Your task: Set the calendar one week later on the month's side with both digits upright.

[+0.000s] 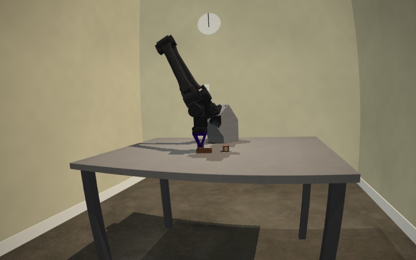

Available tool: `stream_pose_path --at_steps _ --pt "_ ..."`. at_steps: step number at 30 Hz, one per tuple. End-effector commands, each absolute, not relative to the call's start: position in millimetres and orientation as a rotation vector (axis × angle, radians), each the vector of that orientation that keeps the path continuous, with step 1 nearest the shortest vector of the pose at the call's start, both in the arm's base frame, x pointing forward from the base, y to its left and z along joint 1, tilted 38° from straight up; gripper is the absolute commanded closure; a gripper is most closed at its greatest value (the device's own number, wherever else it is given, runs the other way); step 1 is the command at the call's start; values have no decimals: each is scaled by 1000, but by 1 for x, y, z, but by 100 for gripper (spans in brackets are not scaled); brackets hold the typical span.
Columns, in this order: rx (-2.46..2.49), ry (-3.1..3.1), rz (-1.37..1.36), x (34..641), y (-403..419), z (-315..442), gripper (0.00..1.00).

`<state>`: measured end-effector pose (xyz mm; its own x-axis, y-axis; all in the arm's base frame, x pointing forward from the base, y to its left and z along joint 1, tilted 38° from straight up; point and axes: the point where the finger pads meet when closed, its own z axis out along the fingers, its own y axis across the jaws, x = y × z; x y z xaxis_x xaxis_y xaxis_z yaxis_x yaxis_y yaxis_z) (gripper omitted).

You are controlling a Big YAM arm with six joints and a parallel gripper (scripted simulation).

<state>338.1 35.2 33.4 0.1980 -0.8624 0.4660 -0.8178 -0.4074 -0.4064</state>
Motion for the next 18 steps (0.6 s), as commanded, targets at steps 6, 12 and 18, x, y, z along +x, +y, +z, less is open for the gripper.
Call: stream_pose_path --at_steps 6,12,18 --pt "-2358 1649 -1014 353 39 39 74" --pt "-2357 1649 -1016 354 38 38 74" --pt "-2357 1659 -1013 354 36 36 74"
